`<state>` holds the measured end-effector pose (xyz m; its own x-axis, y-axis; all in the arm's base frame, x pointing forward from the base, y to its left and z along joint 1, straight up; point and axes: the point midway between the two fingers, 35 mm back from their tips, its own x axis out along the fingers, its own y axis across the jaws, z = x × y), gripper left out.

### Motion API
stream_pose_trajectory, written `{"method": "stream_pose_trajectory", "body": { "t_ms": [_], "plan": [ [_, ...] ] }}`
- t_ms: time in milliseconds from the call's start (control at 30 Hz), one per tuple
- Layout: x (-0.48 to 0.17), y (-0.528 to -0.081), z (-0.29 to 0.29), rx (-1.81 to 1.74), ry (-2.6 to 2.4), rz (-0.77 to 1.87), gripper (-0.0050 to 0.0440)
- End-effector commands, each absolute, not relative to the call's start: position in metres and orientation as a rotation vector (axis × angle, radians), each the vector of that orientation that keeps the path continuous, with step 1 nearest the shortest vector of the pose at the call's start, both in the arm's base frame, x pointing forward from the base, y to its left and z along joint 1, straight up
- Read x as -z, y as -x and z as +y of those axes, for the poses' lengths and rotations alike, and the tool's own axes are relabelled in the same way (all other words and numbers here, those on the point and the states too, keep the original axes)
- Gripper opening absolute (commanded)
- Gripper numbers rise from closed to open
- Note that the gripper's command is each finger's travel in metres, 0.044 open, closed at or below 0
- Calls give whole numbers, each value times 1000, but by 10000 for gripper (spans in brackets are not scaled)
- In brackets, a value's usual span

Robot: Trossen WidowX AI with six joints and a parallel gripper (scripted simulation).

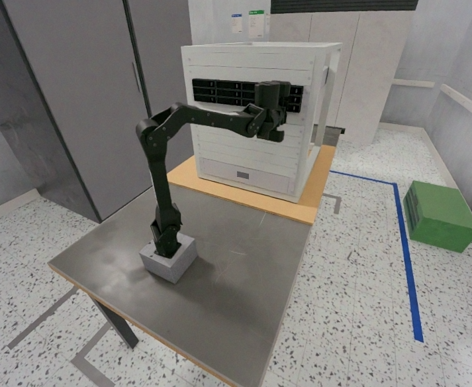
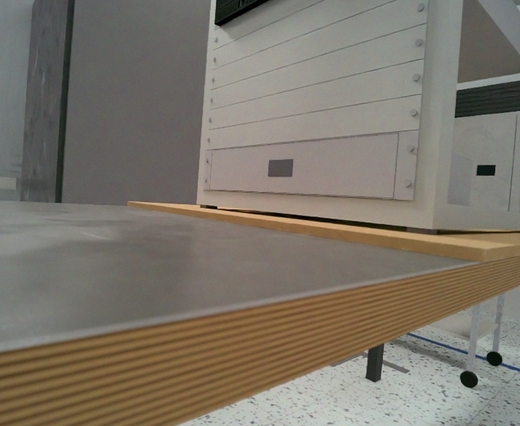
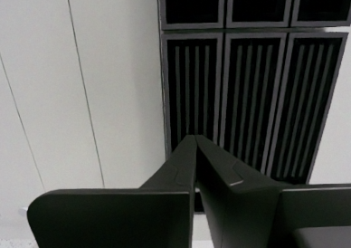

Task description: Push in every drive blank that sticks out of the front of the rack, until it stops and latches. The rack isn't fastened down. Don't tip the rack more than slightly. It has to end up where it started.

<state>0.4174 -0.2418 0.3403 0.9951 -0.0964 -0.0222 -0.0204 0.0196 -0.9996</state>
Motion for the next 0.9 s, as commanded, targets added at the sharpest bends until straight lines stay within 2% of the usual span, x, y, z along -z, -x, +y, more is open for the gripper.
{"method": "stream_pose_trajectory", "body": {
  "t_ms": [0, 867],
  "plan": [
    [-351, -419, -241, 74, 1567, 77, -50],
    [-351, -422, -241, 74, 1567, 77, -50]
  ]
}}
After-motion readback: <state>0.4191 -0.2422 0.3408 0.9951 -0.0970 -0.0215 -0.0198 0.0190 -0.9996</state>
